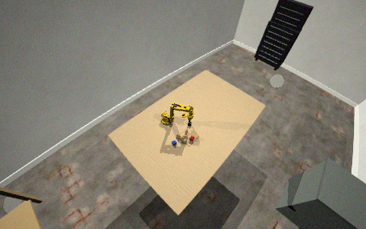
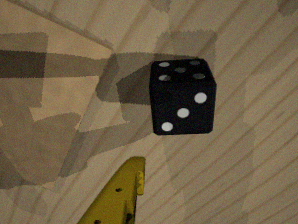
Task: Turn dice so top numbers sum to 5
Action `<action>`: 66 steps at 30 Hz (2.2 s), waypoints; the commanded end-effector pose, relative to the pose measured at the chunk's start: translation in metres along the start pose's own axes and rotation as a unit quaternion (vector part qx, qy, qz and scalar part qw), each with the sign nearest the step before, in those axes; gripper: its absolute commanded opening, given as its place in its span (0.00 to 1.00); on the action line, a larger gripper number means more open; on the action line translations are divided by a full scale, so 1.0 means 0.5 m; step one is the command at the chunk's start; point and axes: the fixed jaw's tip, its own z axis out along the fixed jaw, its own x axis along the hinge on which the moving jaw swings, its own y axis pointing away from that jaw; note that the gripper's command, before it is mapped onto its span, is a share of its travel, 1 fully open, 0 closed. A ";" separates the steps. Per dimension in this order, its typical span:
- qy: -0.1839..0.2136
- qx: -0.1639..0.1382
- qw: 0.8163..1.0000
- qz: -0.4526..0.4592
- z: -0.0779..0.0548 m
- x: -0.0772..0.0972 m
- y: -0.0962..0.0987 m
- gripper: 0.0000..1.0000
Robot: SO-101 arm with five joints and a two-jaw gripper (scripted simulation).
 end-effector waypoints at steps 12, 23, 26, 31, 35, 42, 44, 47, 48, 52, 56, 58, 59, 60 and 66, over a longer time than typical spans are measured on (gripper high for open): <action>0.031 0.005 0.994 0.108 -0.020 0.008 -0.002 0.36; 0.030 0.010 0.966 0.258 -0.016 0.005 -0.009 0.36; 0.030 0.011 0.957 0.290 -0.015 0.005 -0.011 0.36; 0.029 0.013 0.934 0.357 -0.014 0.004 -0.014 0.36; 0.027 0.015 0.904 0.427 -0.012 0.003 -0.019 0.35; 0.025 0.019 0.834 0.551 -0.009 0.001 -0.028 0.35; 0.025 0.019 0.834 0.551 -0.009 0.001 -0.028 0.35; 0.023 0.021 0.797 0.603 -0.008 0.001 -0.032 0.35; 0.023 0.022 0.784 0.620 -0.007 0.001 -0.033 0.35; 0.021 0.024 0.727 0.685 -0.006 0.001 -0.039 0.35; 0.019 0.025 0.666 0.745 -0.004 0.002 -0.045 0.35; 0.017 0.026 0.633 0.773 -0.003 0.003 -0.047 0.35; 0.017 0.027 0.617 0.786 -0.002 0.003 -0.049 0.35; 0.017 0.027 0.617 0.786 -0.002 0.003 -0.049 0.35; 0.014 0.028 0.533 0.846 0.000 0.005 -0.056 0.35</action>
